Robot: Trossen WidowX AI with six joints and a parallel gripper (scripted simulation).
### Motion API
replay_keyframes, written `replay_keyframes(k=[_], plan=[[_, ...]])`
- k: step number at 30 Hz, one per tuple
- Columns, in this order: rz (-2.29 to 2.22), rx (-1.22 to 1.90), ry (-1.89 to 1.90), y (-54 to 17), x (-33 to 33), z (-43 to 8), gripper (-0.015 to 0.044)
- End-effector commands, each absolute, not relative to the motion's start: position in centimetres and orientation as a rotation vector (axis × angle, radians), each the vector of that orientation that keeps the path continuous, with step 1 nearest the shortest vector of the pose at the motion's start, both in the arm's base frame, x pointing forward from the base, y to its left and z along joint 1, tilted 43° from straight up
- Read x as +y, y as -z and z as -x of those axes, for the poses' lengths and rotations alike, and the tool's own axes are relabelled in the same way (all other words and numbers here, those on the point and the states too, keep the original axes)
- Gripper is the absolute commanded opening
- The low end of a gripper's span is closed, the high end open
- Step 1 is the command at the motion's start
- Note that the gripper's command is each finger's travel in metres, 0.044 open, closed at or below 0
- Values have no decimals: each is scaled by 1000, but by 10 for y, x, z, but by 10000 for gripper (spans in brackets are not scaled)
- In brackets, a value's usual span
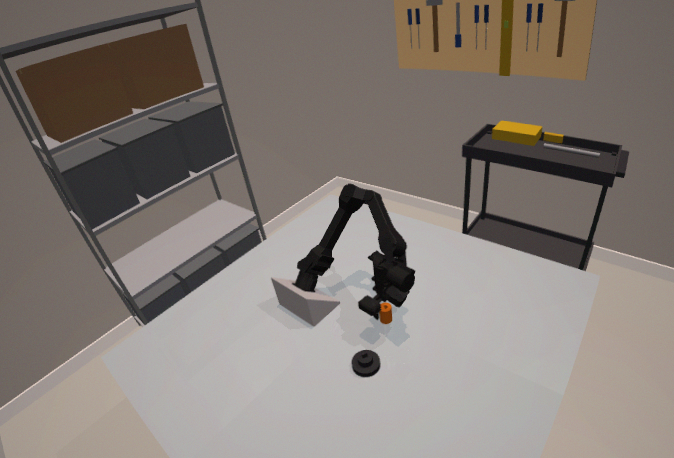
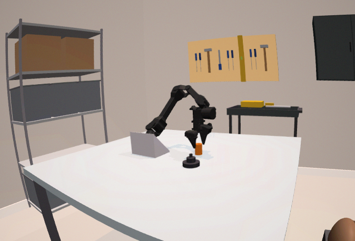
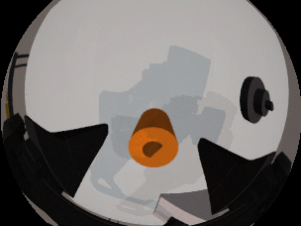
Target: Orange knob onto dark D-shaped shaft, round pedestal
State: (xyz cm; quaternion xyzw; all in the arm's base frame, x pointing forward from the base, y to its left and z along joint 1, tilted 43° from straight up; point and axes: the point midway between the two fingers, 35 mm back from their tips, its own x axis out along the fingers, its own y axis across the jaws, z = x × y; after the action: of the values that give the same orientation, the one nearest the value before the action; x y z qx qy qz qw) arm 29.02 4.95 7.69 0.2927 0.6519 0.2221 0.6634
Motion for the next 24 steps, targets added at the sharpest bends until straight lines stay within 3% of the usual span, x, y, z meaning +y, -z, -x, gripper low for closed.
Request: replay_keyframes(k=[1, 21, 24], plan=[[-675, 1484, -498, -70, 55, -288, 440], [-677, 1480, -503, -51, 75, -288, 440], [-677, 1480, -503, -51, 75, -288, 361]])
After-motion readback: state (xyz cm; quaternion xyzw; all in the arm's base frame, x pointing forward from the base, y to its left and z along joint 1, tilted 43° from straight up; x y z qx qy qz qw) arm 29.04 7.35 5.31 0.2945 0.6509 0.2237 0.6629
